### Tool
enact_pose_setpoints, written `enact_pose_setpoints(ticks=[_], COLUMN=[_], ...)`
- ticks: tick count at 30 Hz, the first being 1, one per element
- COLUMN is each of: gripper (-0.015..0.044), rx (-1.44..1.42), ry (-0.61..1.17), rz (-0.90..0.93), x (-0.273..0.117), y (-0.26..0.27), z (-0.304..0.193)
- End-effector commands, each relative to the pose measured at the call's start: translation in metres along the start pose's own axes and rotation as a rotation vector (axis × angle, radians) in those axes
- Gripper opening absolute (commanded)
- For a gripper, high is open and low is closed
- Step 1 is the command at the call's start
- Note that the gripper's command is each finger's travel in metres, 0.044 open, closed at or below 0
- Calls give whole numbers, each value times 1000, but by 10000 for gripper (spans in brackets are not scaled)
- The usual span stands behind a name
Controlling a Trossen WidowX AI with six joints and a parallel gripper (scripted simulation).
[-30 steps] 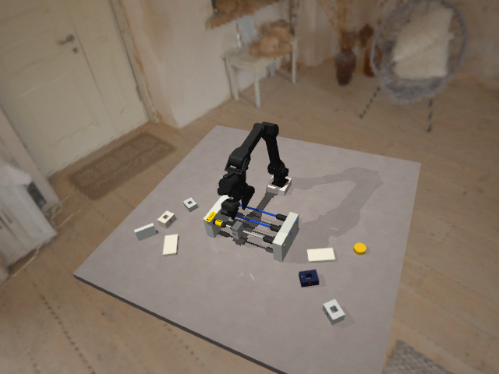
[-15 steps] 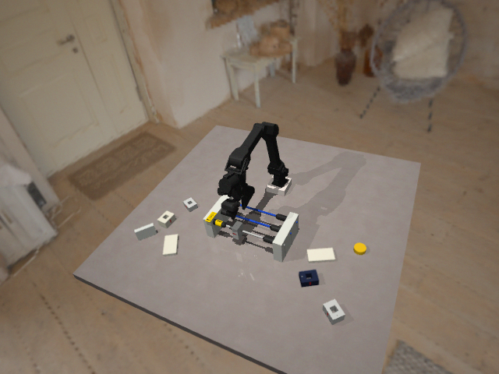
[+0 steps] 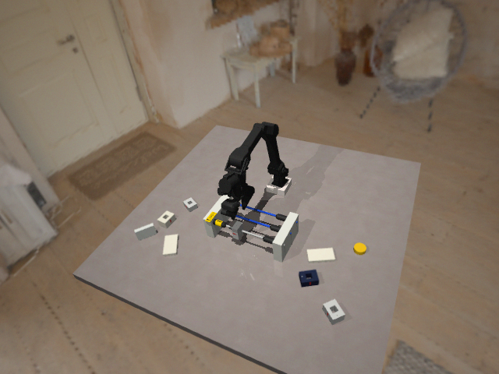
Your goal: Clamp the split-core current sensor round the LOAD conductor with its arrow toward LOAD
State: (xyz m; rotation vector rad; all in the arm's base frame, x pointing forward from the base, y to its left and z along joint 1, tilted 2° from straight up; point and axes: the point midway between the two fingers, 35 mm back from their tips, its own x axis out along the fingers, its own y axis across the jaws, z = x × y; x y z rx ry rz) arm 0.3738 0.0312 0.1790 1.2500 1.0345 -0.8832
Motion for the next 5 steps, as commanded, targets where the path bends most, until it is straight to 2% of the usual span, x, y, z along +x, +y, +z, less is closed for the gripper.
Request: enact_pose_setpoints(ticks=[1, 5], gripper=[440, 440], rx=[4, 0], ry=[-3, 0], rz=[6, 0], x=[-1, 0], y=[1, 0], z=[0, 0])
